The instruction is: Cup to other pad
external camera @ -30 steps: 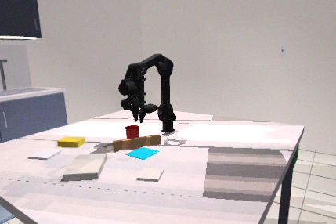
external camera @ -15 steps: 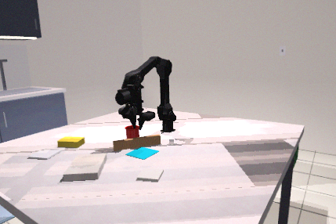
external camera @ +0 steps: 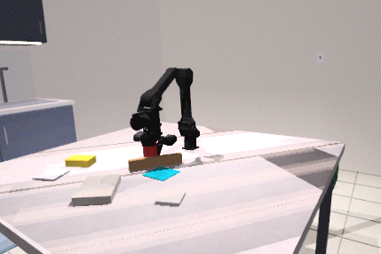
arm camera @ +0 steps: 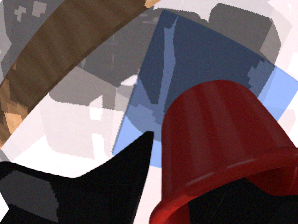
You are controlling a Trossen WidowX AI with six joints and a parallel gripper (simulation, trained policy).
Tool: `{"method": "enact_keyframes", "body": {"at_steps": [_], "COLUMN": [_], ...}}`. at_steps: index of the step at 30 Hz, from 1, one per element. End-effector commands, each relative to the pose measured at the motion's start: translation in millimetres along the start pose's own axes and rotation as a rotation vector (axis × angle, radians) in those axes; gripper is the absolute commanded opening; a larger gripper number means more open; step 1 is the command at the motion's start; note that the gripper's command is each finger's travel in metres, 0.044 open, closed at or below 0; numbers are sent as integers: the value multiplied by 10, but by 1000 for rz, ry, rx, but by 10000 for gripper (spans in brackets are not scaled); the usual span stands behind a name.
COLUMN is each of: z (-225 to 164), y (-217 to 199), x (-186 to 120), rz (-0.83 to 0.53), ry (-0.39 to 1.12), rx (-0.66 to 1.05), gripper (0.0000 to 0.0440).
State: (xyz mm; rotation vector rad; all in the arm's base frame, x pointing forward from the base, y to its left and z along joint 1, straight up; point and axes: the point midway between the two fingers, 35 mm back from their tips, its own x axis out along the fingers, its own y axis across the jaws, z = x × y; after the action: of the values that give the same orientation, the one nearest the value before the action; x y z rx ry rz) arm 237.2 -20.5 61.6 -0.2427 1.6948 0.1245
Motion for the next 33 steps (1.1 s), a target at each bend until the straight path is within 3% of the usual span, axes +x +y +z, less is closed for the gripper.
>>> {"method": "enact_keyframes", "body": {"at_steps": [1,3,33], "z": [-16,-13,487], "y": [-3,-9,140], "x": [64,75,-562], "rz": [5,5,-27], "ry": [9,8,-165], "rx": [-45,-73,-248], "gripper": [26,0,0]}}
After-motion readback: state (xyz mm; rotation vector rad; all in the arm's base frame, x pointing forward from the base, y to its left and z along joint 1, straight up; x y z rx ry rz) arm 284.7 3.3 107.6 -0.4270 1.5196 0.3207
